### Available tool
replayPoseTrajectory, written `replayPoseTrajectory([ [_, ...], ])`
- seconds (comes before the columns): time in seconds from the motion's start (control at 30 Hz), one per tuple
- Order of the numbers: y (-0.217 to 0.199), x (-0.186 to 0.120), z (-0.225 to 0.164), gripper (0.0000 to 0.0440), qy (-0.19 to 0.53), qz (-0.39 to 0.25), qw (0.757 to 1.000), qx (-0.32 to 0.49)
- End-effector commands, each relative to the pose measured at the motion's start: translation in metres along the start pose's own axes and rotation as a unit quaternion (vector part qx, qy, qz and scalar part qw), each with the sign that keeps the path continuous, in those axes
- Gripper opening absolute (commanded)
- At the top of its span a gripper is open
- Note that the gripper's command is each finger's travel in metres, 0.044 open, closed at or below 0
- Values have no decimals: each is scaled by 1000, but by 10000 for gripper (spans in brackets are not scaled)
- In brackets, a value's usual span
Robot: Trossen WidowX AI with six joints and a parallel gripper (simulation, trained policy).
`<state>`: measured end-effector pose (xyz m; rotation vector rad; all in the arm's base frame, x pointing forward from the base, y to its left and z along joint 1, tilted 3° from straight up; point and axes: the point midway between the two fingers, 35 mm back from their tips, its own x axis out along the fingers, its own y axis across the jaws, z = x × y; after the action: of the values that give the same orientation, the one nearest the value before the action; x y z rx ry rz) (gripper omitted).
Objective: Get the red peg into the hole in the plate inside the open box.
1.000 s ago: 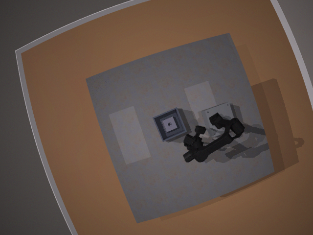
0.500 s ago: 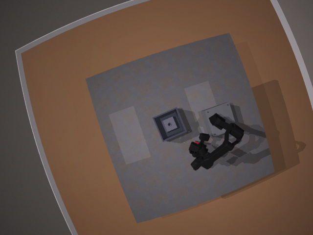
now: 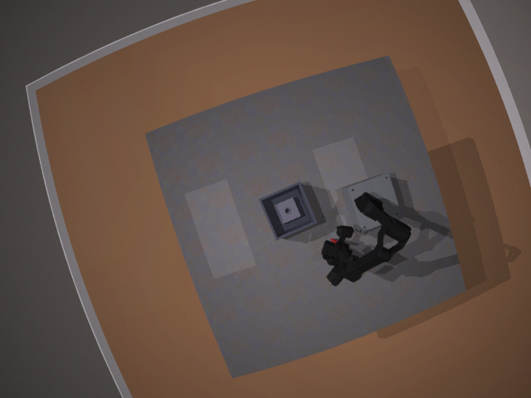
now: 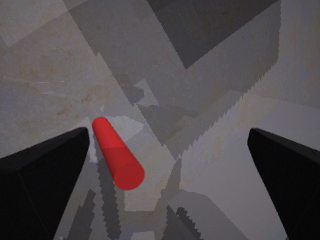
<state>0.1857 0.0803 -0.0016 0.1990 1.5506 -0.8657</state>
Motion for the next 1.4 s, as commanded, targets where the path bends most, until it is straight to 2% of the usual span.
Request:
replayPoseTrajectory([
  [0.0,3,12,-1,440,-8,3,1000,3],
  [0.13,8,26,-2,438,-15,11,1000,2],
  [0.2,10,32,-3,422,-15,13,1000,0],
  [0.4,11,49,-9,275,-8,8,1000,-1],
  [0.67,6,57,-16,65,8,-17,1000,-5],
  [0.77,3,58,-19,9,11,-30,999,-9],
  [1.37,-22,-7,26,0,-45,-64,997,0],
])
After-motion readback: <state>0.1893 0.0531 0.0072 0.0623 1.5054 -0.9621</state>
